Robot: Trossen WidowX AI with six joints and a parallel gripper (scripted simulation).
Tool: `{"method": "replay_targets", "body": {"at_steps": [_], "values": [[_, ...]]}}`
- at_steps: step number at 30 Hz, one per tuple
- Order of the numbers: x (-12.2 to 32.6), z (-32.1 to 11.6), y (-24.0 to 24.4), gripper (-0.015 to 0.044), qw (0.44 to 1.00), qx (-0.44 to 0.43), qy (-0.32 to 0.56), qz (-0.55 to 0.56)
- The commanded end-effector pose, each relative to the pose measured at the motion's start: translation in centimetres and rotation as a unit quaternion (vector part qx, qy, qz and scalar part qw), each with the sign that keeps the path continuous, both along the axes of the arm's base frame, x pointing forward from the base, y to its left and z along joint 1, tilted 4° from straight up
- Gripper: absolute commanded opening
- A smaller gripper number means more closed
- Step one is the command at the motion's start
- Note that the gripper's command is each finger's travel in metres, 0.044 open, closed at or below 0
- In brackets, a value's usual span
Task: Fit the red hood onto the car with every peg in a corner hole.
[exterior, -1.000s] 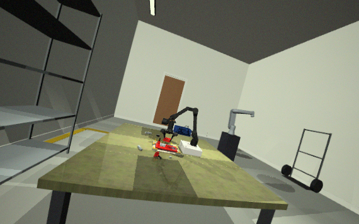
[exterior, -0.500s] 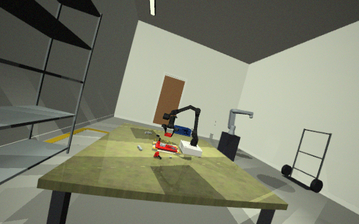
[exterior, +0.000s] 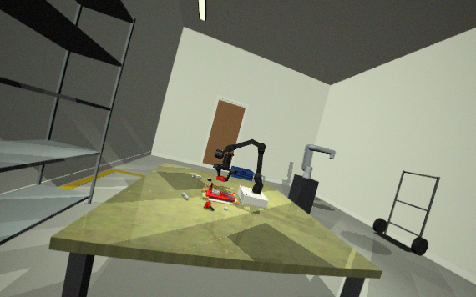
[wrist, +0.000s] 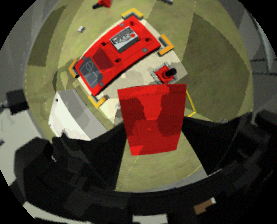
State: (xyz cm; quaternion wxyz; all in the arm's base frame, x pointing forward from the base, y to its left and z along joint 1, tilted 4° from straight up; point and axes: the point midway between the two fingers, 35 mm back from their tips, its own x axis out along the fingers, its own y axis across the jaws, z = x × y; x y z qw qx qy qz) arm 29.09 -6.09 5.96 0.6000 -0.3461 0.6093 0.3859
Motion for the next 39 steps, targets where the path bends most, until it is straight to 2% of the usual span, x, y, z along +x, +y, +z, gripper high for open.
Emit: {"method": "replay_targets", "body": {"at_steps": [1,20,39], "values": [[0.9,0.3,1.1,0.0000,0.999,-0.002,0.000,-0.045],[3.3,0.9,6.7,0.0000,0.969,-0.011,0.015,-0.248],[4.5,1.4,12.9,0.0000,0.897,-0.027,0.027,-0.440]]}}
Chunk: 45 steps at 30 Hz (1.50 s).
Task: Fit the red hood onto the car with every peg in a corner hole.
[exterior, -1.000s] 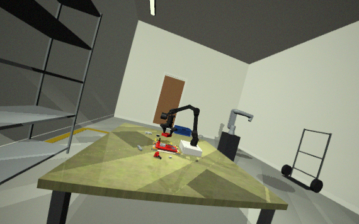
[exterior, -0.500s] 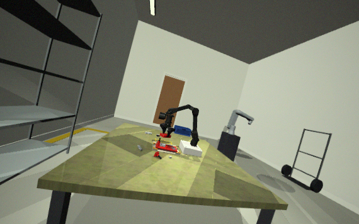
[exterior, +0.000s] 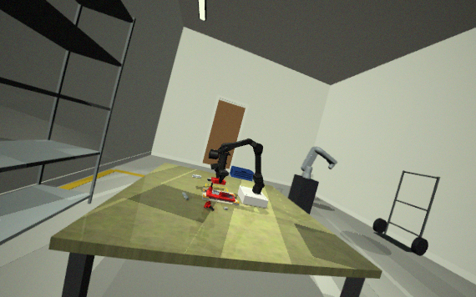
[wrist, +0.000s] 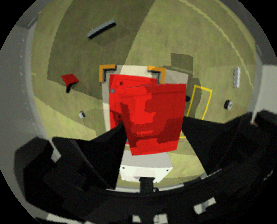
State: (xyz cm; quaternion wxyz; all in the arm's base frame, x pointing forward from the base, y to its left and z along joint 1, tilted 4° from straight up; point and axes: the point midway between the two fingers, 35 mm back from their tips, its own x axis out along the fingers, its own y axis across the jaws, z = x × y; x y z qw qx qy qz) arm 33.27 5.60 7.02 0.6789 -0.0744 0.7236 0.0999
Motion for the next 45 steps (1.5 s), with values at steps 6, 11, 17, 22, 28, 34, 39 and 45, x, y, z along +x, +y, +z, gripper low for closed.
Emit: {"method": "replay_targets", "body": {"at_steps": [6,11,17,22,28,34,39,45], "values": [[0.0,0.4,3.1,0.0000,0.995,-0.004,0.005,-0.097],[0.1,0.5,3.6,0.0000,0.993,-0.005,0.007,-0.120],[0.0,0.3,3.5,0.0000,0.993,-0.005,0.007,-0.121],[0.0,-1.4,3.6,0.0000,0.993,-0.005,0.007,-0.121],[0.1,-4.4,3.9,0.0000,0.993,-0.005,0.007,-0.121],[0.2,-4.5,4.1,0.0000,0.993,-0.005,0.007,-0.121],[0.2,-4.5,4.1,0.0000,0.993,-0.005,0.007,-0.121],[0.2,-4.5,4.1,0.0000,0.993,-0.005,0.007,-0.121]]}}
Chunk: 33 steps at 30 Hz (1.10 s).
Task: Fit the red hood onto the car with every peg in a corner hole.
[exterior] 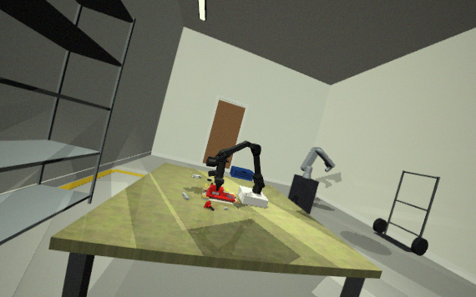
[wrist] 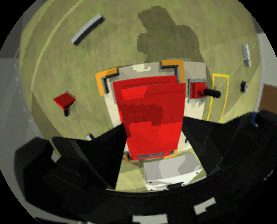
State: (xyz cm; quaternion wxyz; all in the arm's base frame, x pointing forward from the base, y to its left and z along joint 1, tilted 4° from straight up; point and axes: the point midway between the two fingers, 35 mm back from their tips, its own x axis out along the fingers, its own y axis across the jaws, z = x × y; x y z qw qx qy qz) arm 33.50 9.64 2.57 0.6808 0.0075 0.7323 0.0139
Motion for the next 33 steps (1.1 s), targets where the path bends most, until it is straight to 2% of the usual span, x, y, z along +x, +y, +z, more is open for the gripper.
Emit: {"method": "replay_targets", "body": {"at_steps": [1,33], "values": [[0.00,-0.05,0.08,0.0000,1.000,0.002,0.000,-0.002],[0.01,-0.90,0.13,0.0000,1.000,0.002,0.000,-0.002]]}}
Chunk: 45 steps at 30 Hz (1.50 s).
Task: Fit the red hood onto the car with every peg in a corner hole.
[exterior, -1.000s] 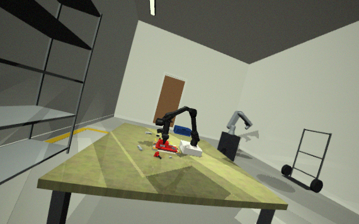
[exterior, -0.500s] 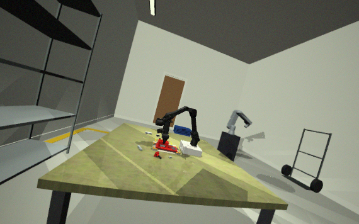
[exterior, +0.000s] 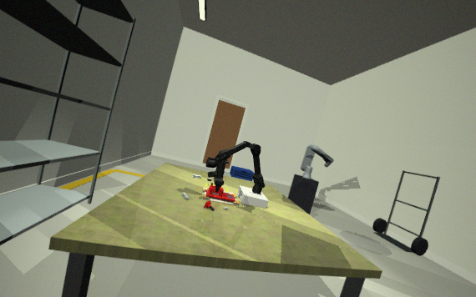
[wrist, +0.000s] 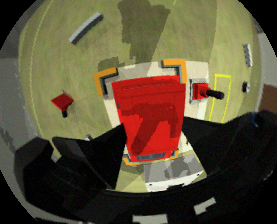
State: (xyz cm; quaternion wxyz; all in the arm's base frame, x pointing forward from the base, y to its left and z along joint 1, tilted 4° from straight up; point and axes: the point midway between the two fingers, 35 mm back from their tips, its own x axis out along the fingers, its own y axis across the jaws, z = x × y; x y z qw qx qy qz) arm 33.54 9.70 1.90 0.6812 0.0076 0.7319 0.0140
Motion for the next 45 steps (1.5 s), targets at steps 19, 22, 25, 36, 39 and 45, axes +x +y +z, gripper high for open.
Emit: {"method": "replay_targets", "body": {"at_steps": [19,22,25,36,39,45], "values": [[-0.1,-1.1,0.1,0.0000,1.000,0.002,0.001,-0.002],[-0.1,-1.3,0.1,0.0000,1.000,0.002,0.001,-0.002],[-0.1,-1.4,0.1,0.0000,1.000,0.002,0.001,-0.001],[-0.1,-1.4,0.1,0.0053,1.000,0.001,0.000,0.000],[-0.1,-1.4,0.1,0.0131,1.000,0.001,0.000,0.000],[-0.1,-1.4,0.1,0.0289,1.000,0.001,0.000,0.000]]}}
